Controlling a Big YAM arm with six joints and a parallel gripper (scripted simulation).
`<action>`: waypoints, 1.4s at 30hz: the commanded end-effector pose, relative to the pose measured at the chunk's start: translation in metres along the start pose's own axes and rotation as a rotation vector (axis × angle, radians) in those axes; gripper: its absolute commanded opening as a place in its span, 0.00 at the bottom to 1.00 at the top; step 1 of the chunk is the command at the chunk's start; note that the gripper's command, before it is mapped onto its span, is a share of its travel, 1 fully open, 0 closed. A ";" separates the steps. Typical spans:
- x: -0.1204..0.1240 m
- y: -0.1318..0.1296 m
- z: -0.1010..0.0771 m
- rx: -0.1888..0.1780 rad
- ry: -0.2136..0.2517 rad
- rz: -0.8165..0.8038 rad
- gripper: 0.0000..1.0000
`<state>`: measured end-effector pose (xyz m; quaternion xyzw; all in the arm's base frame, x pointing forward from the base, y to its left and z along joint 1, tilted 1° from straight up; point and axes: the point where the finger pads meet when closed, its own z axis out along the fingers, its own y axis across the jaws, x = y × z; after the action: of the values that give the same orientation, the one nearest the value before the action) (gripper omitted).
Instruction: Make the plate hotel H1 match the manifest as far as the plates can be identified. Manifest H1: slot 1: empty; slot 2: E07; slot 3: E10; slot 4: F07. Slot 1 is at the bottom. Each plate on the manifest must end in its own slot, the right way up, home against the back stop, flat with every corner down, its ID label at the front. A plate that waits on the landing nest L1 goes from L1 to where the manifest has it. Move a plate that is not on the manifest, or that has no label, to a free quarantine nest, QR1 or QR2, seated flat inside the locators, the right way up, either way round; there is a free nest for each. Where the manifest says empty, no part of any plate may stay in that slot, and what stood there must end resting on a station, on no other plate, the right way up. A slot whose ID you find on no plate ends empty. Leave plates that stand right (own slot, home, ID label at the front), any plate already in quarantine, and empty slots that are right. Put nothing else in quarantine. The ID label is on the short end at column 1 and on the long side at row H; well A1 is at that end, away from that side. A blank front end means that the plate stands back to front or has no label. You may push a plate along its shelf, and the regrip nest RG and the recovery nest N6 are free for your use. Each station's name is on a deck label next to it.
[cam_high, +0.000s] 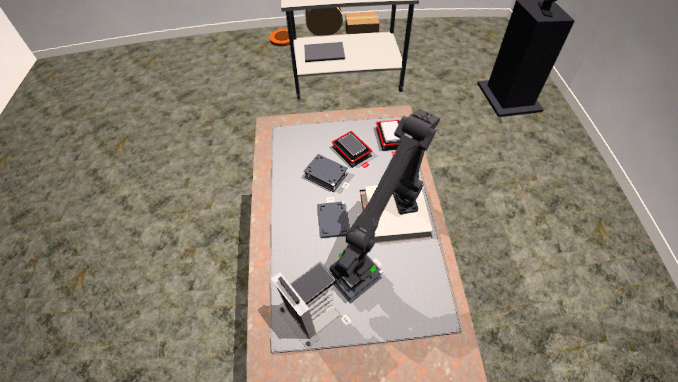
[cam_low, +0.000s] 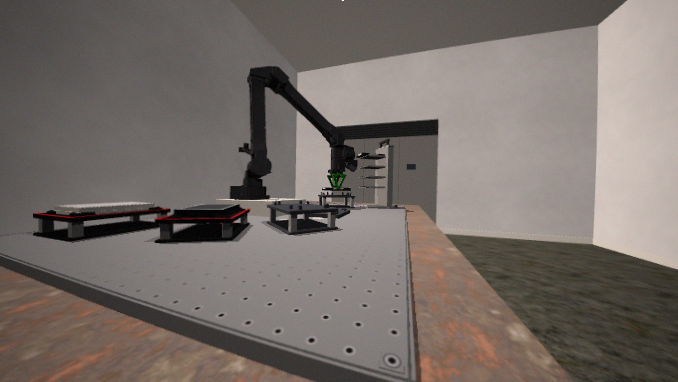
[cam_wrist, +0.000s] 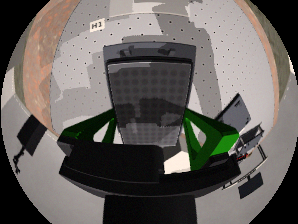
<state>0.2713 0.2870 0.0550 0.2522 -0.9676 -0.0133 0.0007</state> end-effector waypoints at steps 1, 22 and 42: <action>-0.002 0.007 0.005 -0.001 -0.007 -0.002 0.86; -0.005 0.008 0.016 -0.004 -0.014 -0.002 0.86; -0.014 0.006 0.015 -0.010 -0.036 -0.002 0.86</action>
<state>0.2712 0.2875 0.0308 0.2522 -0.9676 -0.0132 0.0008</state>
